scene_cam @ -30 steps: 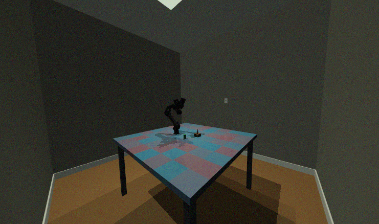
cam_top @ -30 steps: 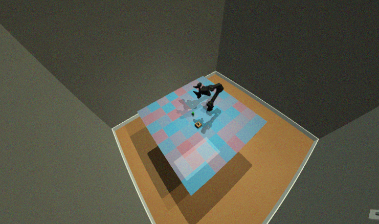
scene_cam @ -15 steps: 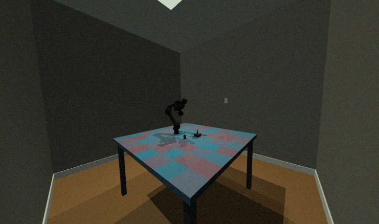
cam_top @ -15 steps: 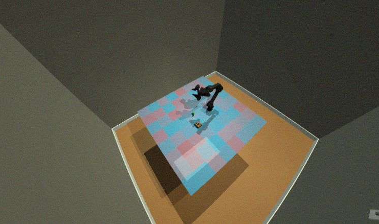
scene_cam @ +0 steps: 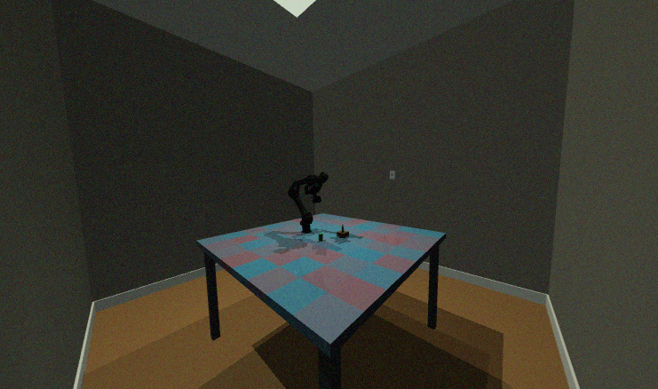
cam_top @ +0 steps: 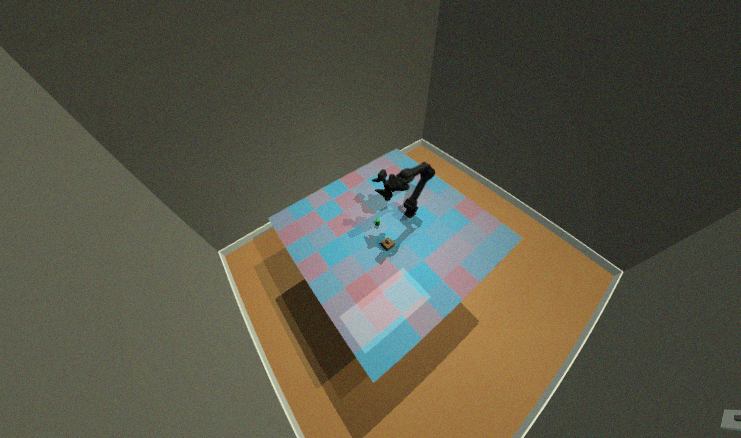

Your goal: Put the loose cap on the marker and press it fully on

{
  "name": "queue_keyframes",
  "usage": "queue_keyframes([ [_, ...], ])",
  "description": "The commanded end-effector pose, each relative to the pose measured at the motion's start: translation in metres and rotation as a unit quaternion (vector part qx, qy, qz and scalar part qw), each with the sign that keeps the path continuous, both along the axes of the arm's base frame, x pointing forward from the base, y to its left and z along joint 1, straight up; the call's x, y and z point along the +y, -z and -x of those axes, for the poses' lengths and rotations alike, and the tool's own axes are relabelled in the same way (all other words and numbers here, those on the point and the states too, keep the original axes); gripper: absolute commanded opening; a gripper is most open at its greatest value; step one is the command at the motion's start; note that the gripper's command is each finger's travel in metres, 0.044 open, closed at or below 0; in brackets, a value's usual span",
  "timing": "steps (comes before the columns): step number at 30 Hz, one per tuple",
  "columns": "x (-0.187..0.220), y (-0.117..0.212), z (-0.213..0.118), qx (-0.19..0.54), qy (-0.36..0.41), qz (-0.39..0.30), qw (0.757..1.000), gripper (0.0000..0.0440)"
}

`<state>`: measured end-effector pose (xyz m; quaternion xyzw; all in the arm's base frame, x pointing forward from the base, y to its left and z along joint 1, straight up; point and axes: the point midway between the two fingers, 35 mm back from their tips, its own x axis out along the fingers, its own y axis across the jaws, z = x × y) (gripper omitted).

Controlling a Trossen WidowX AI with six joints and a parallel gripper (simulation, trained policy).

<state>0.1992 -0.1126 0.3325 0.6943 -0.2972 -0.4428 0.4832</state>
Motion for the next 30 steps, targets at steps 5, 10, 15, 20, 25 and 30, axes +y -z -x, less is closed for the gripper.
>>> queue_keyframes([
  [5,0.003,0.010,-0.009,0.015,-0.006,-0.026,1.000,0.0326],
  [10,0.006,0.019,-0.016,0.028,-0.008,-0.045,0.999,0.0327],
  [15,0.008,0.028,-0.022,0.040,-0.008,-0.065,0.997,0.0327],
  [20,0.010,0.036,-0.028,0.052,-0.007,-0.085,0.995,0.0327],
  [25,0.012,0.045,-0.033,0.063,-0.004,-0.106,0.992,0.0327],
  [30,0.013,0.054,-0.038,0.074,0.001,-0.127,0.989,0.0327],
])
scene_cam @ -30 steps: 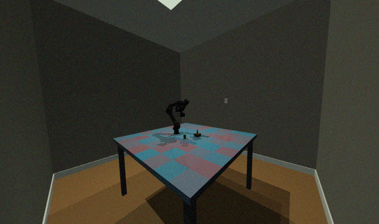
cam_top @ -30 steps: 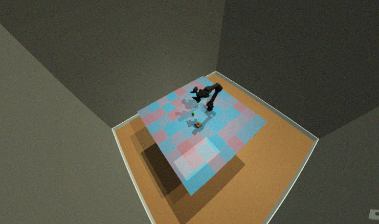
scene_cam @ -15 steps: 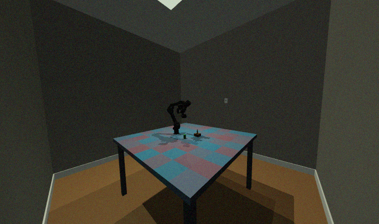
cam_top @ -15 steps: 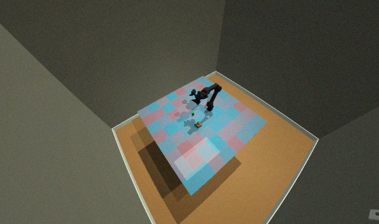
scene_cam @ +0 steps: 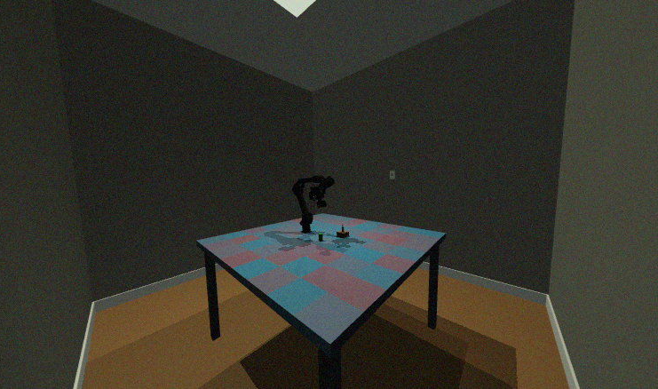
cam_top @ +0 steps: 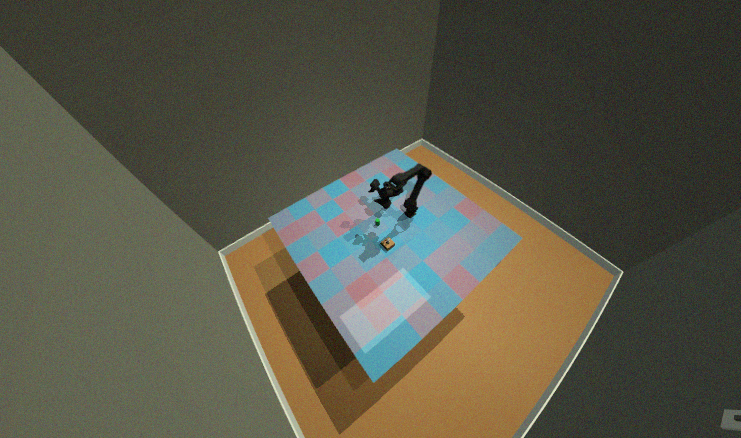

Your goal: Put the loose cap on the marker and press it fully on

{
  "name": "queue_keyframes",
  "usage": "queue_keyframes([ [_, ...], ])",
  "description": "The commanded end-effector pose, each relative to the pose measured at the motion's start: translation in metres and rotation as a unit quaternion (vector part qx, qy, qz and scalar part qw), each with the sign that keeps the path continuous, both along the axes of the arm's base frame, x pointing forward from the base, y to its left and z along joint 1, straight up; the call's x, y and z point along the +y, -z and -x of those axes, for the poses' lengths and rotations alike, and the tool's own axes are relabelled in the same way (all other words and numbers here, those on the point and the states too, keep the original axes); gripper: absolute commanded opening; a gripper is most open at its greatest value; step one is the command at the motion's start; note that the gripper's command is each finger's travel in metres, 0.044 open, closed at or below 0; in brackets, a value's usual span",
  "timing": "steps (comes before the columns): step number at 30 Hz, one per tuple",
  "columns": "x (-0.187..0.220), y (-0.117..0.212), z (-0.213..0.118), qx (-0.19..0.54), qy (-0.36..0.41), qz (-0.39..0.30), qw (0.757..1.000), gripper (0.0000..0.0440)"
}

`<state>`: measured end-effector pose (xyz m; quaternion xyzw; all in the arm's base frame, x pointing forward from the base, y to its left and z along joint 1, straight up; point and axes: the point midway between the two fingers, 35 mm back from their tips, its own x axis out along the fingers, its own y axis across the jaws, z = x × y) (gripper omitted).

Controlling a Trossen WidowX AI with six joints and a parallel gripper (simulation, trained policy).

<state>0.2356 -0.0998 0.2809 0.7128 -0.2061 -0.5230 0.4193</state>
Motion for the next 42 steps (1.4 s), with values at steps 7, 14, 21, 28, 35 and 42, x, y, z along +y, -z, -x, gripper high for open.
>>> queue_keyframes([
  [7,0.002,0.015,-0.009,0.018,0.013,-0.039,0.999,0.0327],
  [14,0.004,0.027,-0.015,0.032,0.025,-0.068,0.997,0.0326],
  [21,0.005,0.039,-0.020,0.046,0.040,-0.098,0.993,0.0326],
  [28,0.006,0.051,-0.025,0.059,0.056,-0.127,0.989,0.0326],
  [35,0.007,0.063,-0.029,0.073,0.074,-0.156,0.982,0.0325],
  [42,0.007,0.076,-0.031,0.088,0.093,-0.185,0.974,0.0325],
])
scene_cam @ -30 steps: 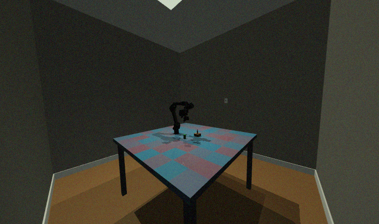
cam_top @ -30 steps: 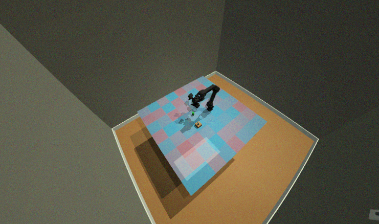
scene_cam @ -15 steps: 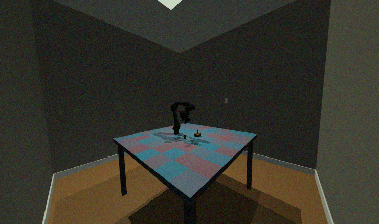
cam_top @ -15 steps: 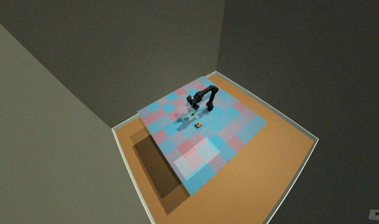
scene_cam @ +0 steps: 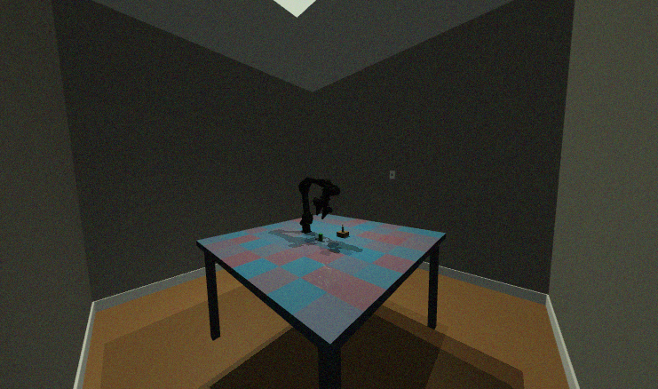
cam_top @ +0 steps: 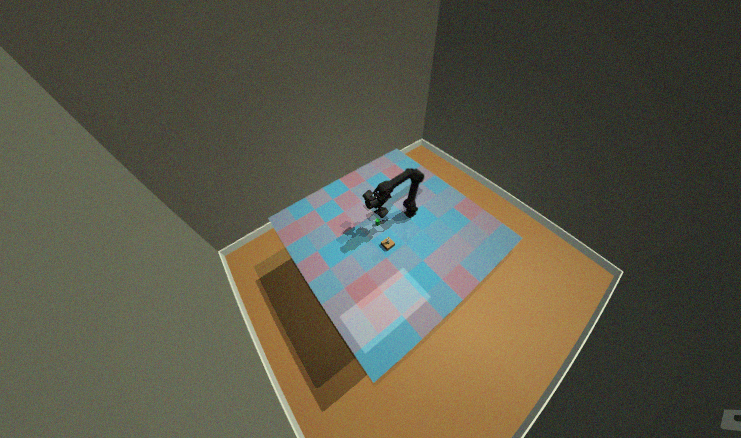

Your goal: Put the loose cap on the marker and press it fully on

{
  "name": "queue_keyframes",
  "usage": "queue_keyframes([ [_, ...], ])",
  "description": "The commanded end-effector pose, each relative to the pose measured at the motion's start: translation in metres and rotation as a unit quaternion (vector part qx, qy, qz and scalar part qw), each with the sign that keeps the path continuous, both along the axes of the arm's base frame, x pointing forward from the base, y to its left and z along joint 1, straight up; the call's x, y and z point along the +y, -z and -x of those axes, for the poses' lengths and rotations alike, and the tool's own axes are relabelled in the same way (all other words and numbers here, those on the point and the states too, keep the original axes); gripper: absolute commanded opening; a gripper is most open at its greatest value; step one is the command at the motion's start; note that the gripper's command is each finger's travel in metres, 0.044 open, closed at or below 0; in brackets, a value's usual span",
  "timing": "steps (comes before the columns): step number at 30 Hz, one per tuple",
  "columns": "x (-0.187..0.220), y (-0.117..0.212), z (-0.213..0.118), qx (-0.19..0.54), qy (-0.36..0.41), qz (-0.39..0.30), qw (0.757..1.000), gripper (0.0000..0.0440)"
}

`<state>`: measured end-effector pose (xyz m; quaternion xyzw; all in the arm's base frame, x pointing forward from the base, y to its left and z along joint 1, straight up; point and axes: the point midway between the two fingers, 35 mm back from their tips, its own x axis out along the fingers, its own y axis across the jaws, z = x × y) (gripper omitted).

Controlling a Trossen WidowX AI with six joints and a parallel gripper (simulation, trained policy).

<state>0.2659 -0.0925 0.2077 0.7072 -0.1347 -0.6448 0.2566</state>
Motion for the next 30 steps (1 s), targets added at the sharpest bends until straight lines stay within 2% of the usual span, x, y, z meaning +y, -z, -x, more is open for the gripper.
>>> queue_keyframes([
  [1,0.000,0.004,-0.001,0.006,0.010,-0.013,1.000,0.0325],
  [30,0.004,0.059,0.005,0.094,0.093,-0.136,0.982,0.0323],
])
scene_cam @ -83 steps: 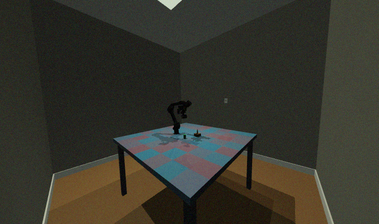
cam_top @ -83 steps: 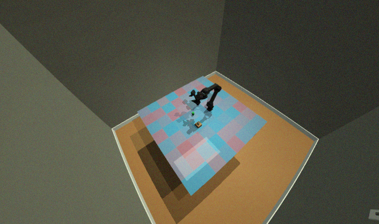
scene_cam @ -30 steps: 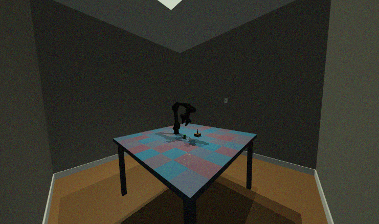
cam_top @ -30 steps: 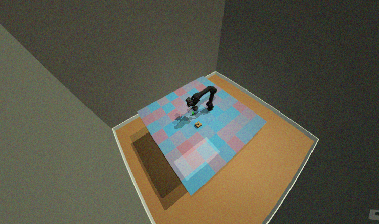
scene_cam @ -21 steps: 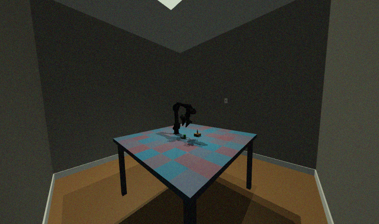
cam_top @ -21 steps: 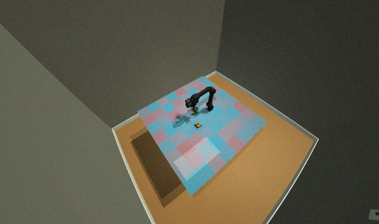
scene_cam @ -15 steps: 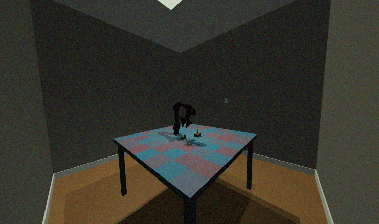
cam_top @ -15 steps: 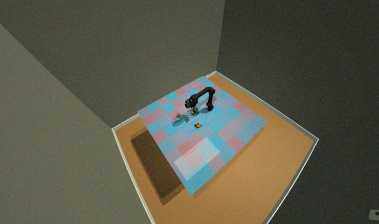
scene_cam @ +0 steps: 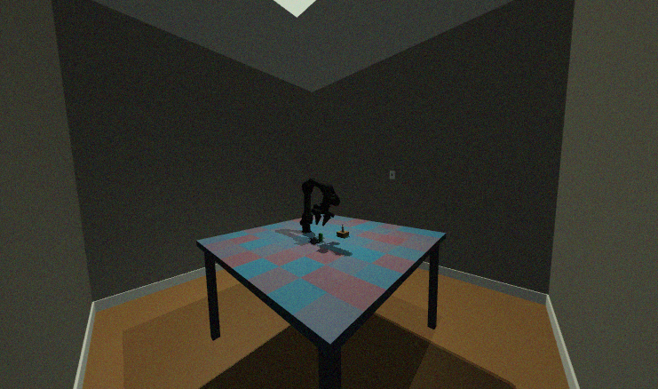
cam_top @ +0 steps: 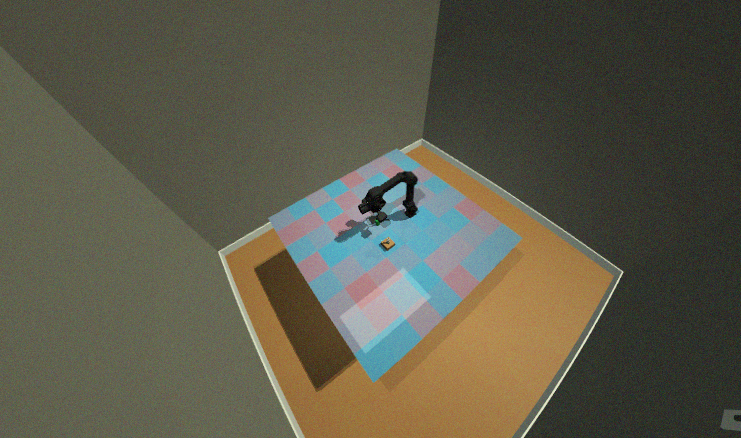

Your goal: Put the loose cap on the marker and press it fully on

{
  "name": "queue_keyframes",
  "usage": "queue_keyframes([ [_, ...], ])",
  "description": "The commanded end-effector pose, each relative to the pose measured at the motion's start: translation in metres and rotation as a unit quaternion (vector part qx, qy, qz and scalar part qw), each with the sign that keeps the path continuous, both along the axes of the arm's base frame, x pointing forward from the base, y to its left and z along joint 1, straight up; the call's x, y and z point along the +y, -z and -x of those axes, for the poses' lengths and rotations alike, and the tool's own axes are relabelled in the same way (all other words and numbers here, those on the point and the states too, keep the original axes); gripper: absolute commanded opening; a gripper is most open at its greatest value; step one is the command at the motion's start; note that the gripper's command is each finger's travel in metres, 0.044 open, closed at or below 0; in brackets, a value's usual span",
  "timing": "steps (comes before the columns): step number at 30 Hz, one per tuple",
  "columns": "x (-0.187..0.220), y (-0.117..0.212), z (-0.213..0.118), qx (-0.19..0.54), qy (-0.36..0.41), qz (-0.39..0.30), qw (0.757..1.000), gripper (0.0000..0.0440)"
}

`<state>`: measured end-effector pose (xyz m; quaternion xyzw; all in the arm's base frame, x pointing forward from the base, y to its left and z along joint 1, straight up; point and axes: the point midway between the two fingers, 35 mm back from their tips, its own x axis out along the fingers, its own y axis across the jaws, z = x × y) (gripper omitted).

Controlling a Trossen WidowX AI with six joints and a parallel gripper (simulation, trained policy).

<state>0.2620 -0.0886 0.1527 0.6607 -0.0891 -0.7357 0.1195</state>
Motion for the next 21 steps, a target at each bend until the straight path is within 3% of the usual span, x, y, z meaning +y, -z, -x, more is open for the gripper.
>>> queue_keyframes([
  [1,0.001,0.005,0.002,0.009,0.010,-0.014,1.000,0.0323],
  [21,0.010,0.040,0.009,0.050,0.047,-0.114,0.991,0.0309],
])
